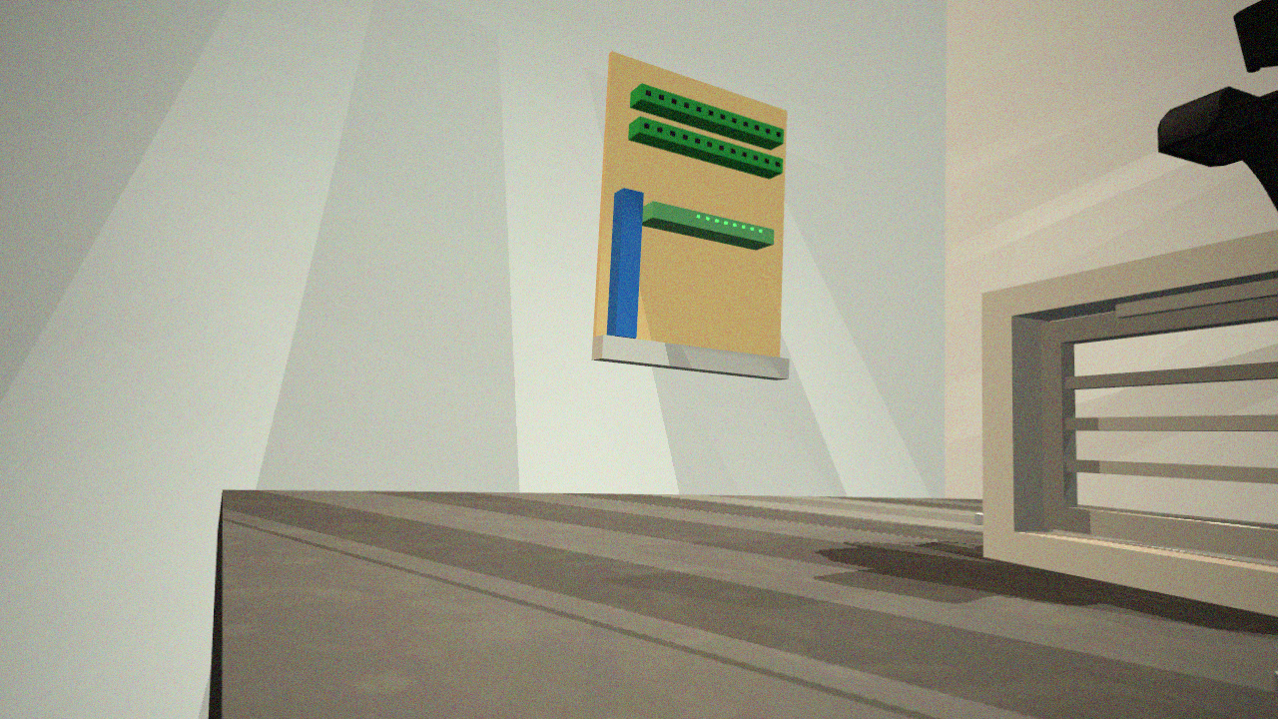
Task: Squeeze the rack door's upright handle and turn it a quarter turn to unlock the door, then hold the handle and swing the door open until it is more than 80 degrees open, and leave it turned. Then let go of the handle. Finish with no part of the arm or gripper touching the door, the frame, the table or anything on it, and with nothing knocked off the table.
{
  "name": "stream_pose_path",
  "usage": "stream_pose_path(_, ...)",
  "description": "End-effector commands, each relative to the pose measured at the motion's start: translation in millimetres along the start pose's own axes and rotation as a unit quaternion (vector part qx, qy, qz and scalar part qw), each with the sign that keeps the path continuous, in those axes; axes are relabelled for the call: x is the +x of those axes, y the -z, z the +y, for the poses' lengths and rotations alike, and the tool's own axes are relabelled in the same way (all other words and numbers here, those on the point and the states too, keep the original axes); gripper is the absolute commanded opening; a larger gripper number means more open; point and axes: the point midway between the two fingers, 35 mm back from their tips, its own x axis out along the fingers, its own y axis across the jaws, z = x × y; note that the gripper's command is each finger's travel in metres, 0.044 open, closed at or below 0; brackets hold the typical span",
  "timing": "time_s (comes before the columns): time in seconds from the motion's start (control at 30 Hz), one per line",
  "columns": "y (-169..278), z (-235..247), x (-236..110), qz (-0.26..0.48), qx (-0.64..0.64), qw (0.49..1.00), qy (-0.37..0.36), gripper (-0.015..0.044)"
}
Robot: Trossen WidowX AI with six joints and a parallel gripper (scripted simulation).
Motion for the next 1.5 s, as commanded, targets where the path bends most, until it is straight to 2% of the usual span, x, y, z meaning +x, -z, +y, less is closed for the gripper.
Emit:
stream_pose_path(0.0,-0.2,-0.4,10.4,0.006,0.003,1.000,0.005,0.0299)
stream_pose_path(1.2,2.0,-1.5,66.6,0.006,0.003,1.000,0.005,0.0299)
stream_pose_path(1.43,2.0,-1.5,66.6,0.006,0.003,1.000,0.005,0.0115)
stream_pose_path(1.47,2.0,-1.5,66.6,0.006,0.003,1.000,0.005,0.0108)
